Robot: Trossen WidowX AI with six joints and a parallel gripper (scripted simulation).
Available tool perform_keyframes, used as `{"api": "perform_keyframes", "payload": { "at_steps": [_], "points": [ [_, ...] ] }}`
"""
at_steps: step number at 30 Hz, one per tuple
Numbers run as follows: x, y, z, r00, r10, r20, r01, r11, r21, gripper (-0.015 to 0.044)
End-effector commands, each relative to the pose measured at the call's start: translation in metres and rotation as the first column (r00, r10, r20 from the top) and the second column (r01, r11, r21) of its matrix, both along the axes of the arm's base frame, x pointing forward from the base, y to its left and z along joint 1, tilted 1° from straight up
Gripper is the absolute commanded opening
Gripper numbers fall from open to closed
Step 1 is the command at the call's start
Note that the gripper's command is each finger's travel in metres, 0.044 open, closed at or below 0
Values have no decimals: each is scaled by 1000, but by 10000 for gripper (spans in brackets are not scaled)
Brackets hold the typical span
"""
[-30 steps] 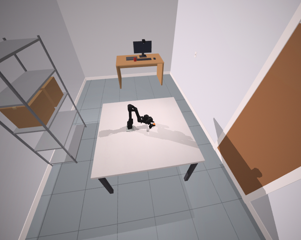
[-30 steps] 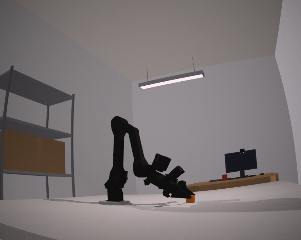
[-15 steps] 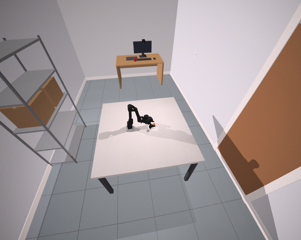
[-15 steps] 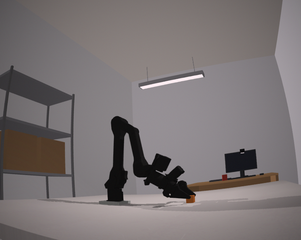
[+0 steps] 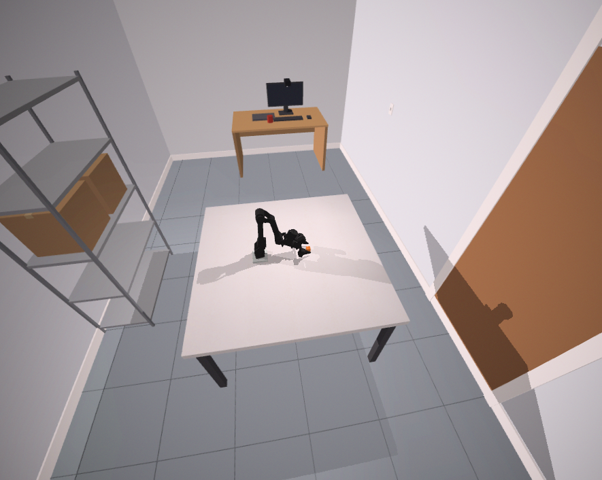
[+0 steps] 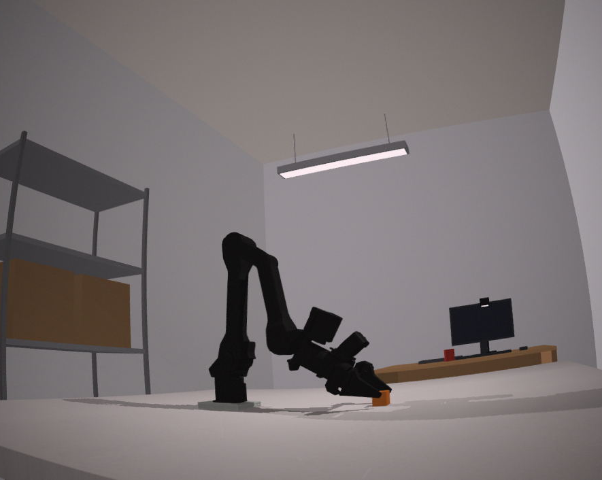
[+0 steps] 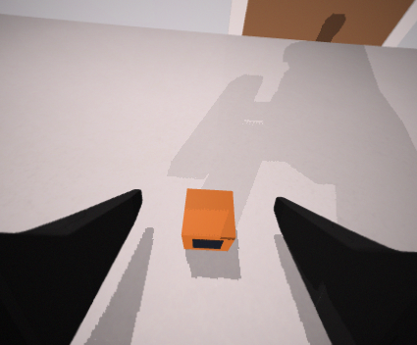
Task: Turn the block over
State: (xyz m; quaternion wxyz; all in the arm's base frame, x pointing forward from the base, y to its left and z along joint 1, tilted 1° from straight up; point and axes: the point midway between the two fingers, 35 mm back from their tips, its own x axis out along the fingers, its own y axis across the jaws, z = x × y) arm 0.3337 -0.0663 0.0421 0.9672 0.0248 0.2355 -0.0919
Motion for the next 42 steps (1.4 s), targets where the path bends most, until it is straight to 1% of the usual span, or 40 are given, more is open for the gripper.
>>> {"api": "perform_keyframes", "payload": {
  "at_steps": [1, 5, 7, 11, 14, 20, 24, 36, 42],
  "points": [
    [-1, 1, -1, 1000, 0, -1, 0, 1000, 6, 440],
    [-1, 1, -1, 1000, 0, -1, 0, 1000, 6, 440],
    [2, 0, -1, 1000, 0, -25, 0, 1000, 10, 440],
    [11, -2, 8, 987, 4, -163, 2, 999, 36, 440],
    [10, -2, 23, 963, 10, -269, 6, 998, 57, 440],
    [-17, 3, 65, 886, 27, -463, 20, 995, 95, 440],
    [-23, 4, 72, 872, 30, -488, 22, 995, 100, 440],
    [-23, 4, 72, 870, 31, -492, 22, 995, 101, 440],
    [-7, 1, 81, 776, 50, -629, 40, 991, 128, 440]
  ]
}}
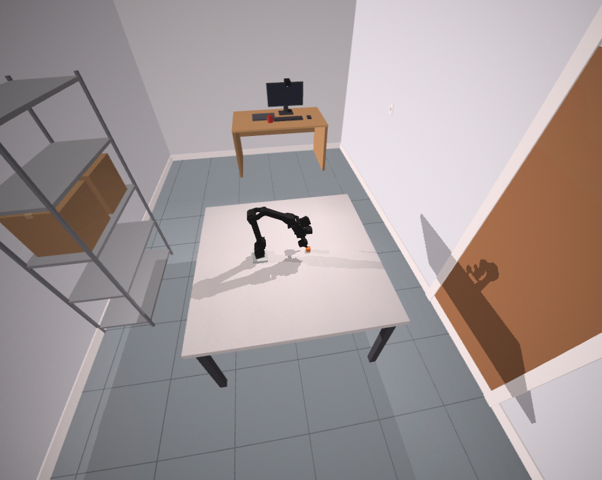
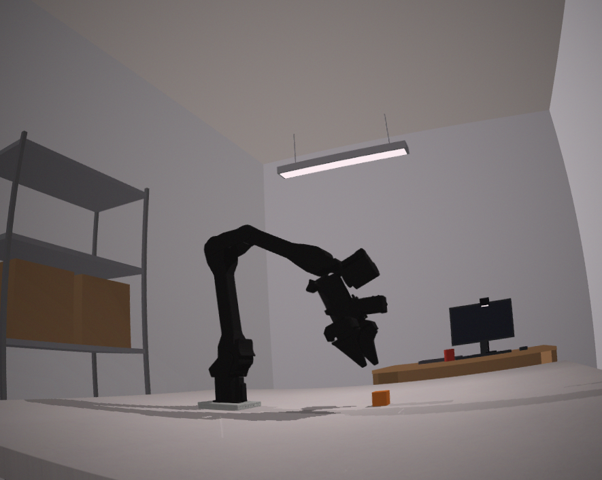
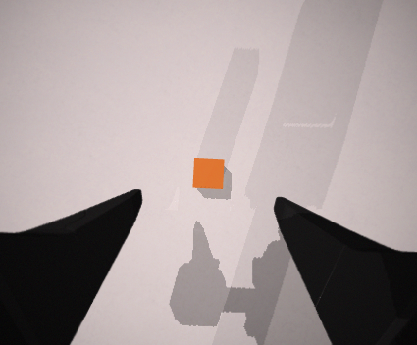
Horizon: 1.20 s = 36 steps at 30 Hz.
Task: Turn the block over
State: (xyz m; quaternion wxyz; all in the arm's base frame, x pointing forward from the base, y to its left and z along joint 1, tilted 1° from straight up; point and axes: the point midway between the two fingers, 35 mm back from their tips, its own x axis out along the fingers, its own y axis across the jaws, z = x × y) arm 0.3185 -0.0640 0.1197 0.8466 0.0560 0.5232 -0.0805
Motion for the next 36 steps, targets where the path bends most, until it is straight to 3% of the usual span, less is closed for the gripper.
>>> {"api": "perform_keyframes", "payload": {
  "at_steps": [1, 11, 15, 19, 36],
  "points": [
    [11, -2, 5, 995, 7, -97, -5, 1000, 19, 440],
    [30, -6, 15, 924, 24, -382, 5, 997, 76, 440],
    [31, -5, 13, 922, 25, -387, 6, 997, 78, 440],
    [32, -5, -18, 922, 25, -387, 6, 997, 78, 440],
    [34, -5, -40, 922, 25, -387, 6, 997, 78, 440]
  ]
}}
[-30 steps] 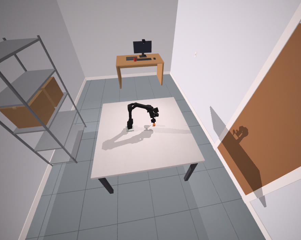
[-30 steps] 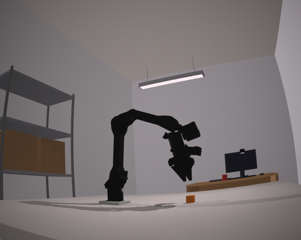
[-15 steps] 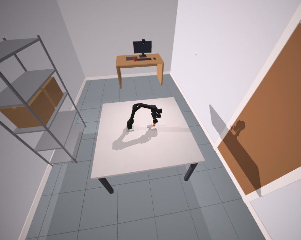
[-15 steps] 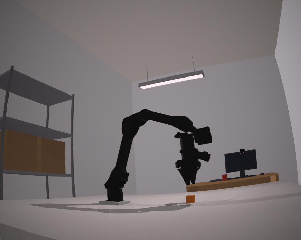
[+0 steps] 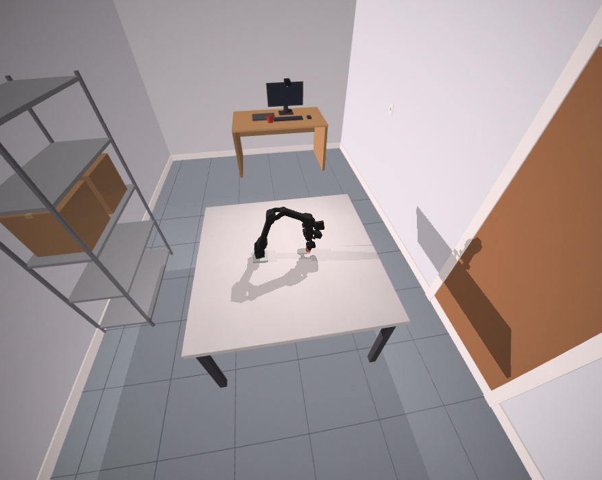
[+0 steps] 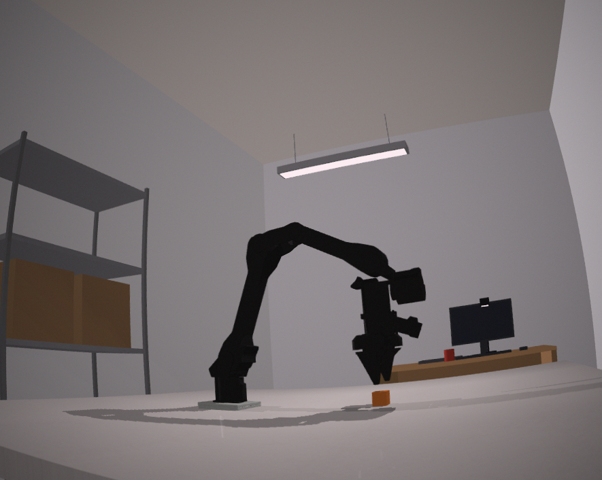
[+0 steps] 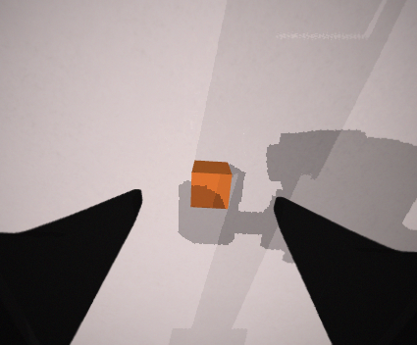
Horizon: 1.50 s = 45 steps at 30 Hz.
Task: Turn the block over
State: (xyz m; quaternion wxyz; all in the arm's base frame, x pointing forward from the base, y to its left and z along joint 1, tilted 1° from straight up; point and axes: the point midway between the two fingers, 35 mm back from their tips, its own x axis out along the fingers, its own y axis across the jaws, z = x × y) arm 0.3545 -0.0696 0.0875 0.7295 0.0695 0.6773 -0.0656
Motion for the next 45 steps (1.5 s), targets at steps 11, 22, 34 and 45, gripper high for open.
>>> {"api": "perform_keyframes", "payload": {
  "at_steps": [11, 22, 34, 45],
  "points": [
    [-1, 0, -26, 1000, 1, -16, -1, 1000, 1, 440],
    [-1, 0, -35, 1000, 1, -16, -1, 1000, 1, 361],
    [-1, 0, -35, 1000, 1, -16, -1, 1000, 1, 125],
    [-1, 0, -35, 1000, 1, -16, -1, 1000, 1, 51]
  ]
}}
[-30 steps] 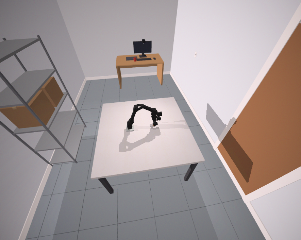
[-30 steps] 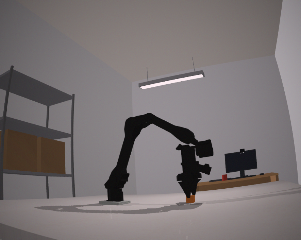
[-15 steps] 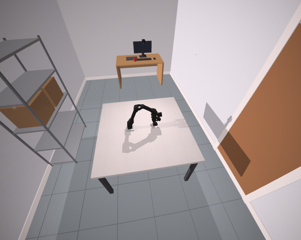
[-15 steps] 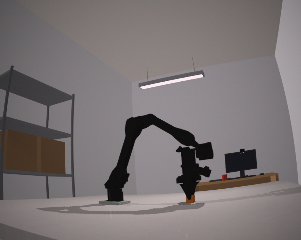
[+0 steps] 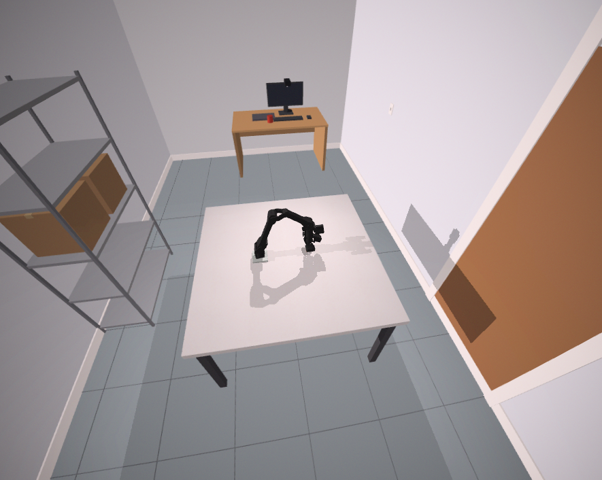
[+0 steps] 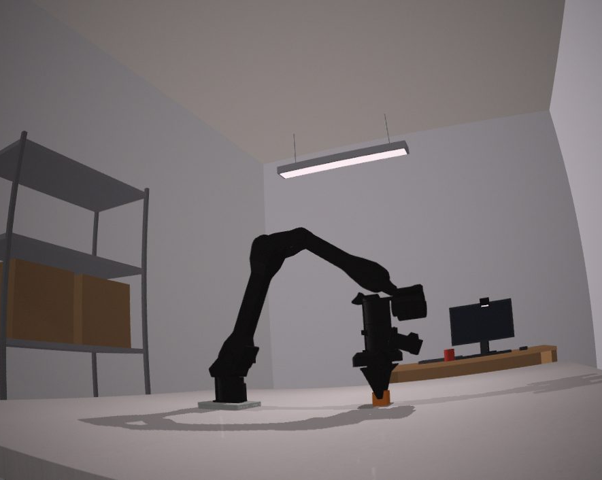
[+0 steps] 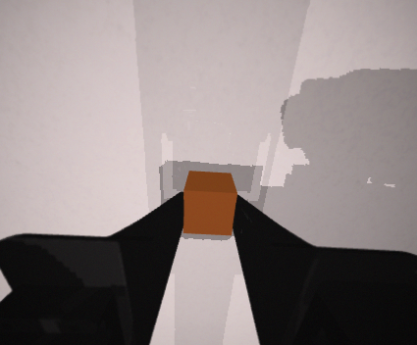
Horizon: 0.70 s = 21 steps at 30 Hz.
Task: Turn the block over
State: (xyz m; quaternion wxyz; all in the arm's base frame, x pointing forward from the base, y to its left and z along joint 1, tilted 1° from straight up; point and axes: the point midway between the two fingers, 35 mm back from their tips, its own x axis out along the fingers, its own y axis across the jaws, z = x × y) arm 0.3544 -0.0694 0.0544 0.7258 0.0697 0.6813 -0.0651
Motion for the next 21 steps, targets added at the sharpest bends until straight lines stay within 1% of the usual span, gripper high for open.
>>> {"api": "perform_keyframes", "payload": {
  "at_steps": [1, 3, 8, 14, 21],
  "points": [
    [-1, 0, -2, 1000, 0, -6, 0, 1000, -1, 45],
    [-1, 0, 2, 1000, 0, -6, 0, 1000, -1, 0],
    [-2, 0, 27, 1000, 0, -5, 0, 1000, -1, 0],
    [-2, 0, 28, 1000, 0, 4, 0, 1000, -3, 0],
    [-1, 0, 23, 994, 0, 106, 2, 1000, -23, 0]
  ]
}}
